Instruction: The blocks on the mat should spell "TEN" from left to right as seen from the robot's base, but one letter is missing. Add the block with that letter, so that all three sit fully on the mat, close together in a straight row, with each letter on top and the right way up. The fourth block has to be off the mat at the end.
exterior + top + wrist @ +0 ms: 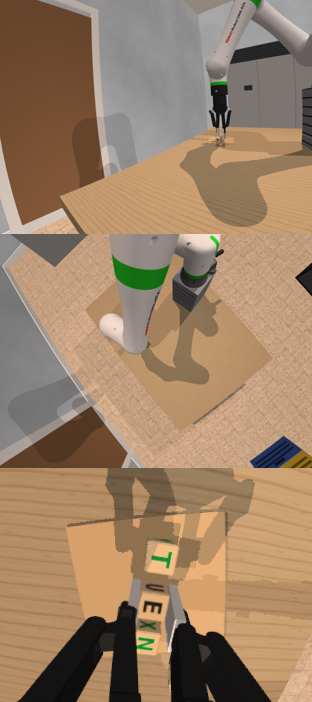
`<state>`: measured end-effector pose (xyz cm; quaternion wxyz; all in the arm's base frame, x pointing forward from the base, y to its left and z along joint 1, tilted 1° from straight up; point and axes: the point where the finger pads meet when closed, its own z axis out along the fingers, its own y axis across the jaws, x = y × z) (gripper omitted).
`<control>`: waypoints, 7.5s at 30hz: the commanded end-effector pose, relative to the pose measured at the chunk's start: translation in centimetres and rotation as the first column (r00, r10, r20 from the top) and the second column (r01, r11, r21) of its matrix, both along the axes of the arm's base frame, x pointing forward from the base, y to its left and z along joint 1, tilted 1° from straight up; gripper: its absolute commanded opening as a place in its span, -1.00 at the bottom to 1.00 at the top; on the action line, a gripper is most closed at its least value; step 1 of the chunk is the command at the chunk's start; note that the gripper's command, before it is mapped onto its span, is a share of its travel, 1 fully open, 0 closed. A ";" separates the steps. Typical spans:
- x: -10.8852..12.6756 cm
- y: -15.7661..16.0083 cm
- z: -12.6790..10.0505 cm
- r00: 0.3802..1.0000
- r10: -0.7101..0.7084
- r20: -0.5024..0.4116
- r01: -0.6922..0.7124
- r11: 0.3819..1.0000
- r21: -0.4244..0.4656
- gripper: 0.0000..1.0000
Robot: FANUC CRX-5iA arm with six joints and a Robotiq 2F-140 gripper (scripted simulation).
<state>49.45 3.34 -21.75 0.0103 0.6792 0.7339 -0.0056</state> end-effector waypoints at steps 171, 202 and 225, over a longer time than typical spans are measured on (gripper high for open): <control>-0.1 0.3 14.8 1.000 0.000 0.000 0.000 1.000 0.000 1.00; -0.1 0.3 15.8 1.000 0.000 0.000 0.000 1.000 0.000 1.00; -0.1 0.3 15.8 1.000 0.000 0.000 0.000 1.000 0.000 1.00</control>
